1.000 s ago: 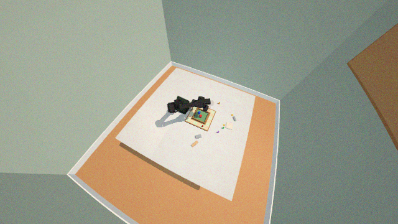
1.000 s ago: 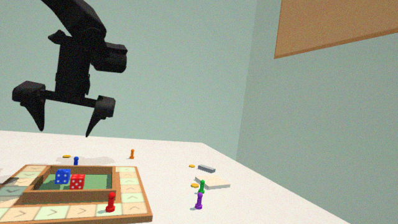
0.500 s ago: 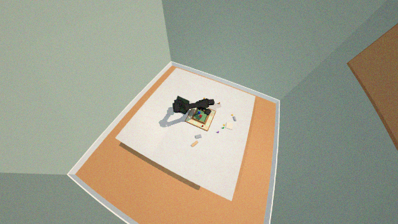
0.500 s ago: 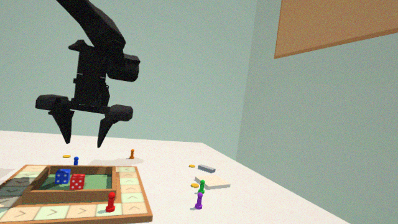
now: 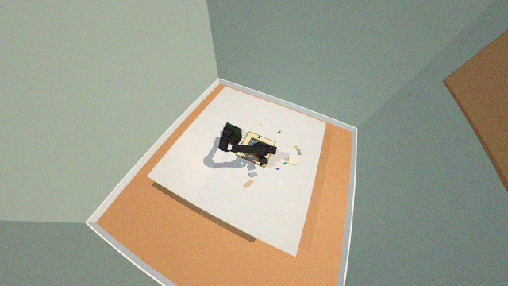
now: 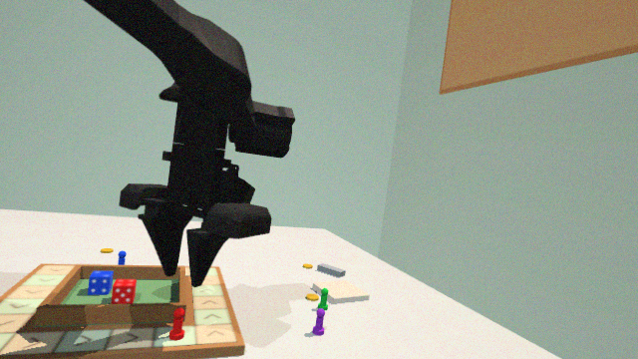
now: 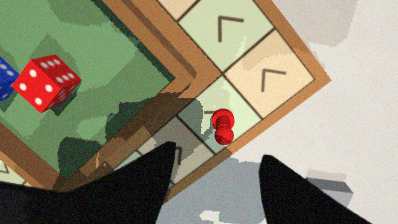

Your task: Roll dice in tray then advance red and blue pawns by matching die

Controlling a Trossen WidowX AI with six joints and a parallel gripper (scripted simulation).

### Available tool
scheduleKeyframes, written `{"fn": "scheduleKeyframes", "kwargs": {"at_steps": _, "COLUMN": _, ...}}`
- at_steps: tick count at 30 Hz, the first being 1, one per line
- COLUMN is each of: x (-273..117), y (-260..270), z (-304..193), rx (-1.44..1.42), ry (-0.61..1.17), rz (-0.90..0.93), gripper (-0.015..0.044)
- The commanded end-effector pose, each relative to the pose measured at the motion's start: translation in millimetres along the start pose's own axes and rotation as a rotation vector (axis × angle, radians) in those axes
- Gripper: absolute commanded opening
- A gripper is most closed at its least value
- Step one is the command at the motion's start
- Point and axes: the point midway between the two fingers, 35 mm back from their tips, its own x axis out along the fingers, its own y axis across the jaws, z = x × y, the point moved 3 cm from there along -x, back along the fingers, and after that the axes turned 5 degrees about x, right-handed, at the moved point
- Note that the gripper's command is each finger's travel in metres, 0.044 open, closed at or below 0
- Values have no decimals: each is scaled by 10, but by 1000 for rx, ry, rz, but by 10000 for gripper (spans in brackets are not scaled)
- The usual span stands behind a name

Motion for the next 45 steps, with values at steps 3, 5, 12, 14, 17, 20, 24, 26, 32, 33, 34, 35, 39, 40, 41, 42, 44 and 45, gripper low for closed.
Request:
{"fn": "scheduleKeyframes", "kwargs": {"at_steps": 3, "x": 0, "y": -50, "z": -45, "rx": 27, "ry": 0, "rz": -9, "gripper": 200}}
{"fn": "scheduleKeyframes", "kwargs": {"at_steps": 5, "x": 90, "y": -51, "z": -45, "rx": 27, "ry": 0, "rz": -9, "gripper": 200}}
{"fn": "scheduleKeyframes", "kwargs": {"at_steps": 12, "x": 177, "y": -53, "z": -44, "rx": 27, "ry": 0, "rz": -9, "gripper": 200}}
{"fn": "scheduleKeyframes", "kwargs": {"at_steps": 14, "x": 209, "y": -54, "z": -43, "rx": 27, "ry": 0, "rz": -9, "gripper": 200}}
{"fn": "scheduleKeyframes", "kwargs": {"at_steps": 17, "x": 257, "y": -55, "z": -42, "rx": 27, "ry": 0, "rz": -9, "gripper": 200}}
{"fn": "scheduleKeyframes", "kwargs": {"at_steps": 20, "x": 305, "y": -56, "z": -42, "rx": 27, "ry": 0, "rz": -9, "gripper": 200}}
{"fn": "scheduleKeyframes", "kwargs": {"at_steps": 24, "x": 369, "y": -57, "z": -43, "rx": 27, "ry": 0, "rz": -10, "gripper": 200}}
{"fn": "scheduleKeyframes", "kwargs": {"at_steps": 26, "x": 400, "y": -57, "z": -44, "rx": 27, "ry": 0, "rz": -10, "gripper": 200}}
{"fn": "scheduleKeyframes", "kwargs": {"at_steps": 32, "x": 495, "y": -57, "z": -49, "rx": 27, "ry": 1, "rz": -11, "gripper": 200}}
{"fn": "scheduleKeyframes", "kwargs": {"at_steps": 33, "x": 510, "y": -57, "z": -50, "rx": 27, "ry": 1, "rz": -11, "gripper": 200}}
{"fn": "scheduleKeyframes", "kwargs": {"at_steps": 34, "x": 526, "y": -57, "z": -52, "rx": 27, "ry": 1, "rz": -11, "gripper": 200}}
{"fn": "scheduleKeyframes", "kwargs": {"at_steps": 35, "x": 538, "y": -57, "z": -53, "rx": 27, "ry": 1, "rz": -11, "gripper": 200}}
{"fn": "scheduleKeyframes", "kwargs": {"at_steps": 39, "x": 548, "y": -57, "z": -54, "rx": 27, "ry": 1, "rz": -11, "gripper": 147}}
{"fn": "scheduleKeyframes", "kwargs": {"at_steps": 40, "x": 548, "y": -57, "z": -54, "rx": 27, "ry": 1, "rz": -11, "gripper": 121}}
{"fn": "scheduleKeyframes", "kwargs": {"at_steps": 41, "x": 548, "y": -57, "z": -54, "rx": 27, "ry": 1, "rz": -11, "gripper": 95}}
{"fn": "scheduleKeyframes", "kwargs": {"at_steps": 42, "x": 548, "y": -57, "z": -54, "rx": 27, "ry": 1, "rz": -11, "gripper": 69}}
{"fn": "scheduleKeyframes", "kwargs": {"at_steps": 44, "x": 548, "y": -57, "z": -54, "rx": 27, "ry": 1, "rz": -11, "gripper": 36}}
{"fn": "scheduleKeyframes", "kwargs": {"at_steps": 45, "x": 548, "y": -57, "z": -54, "rx": 27, "ry": 1, "rz": -11, "gripper": 29}}
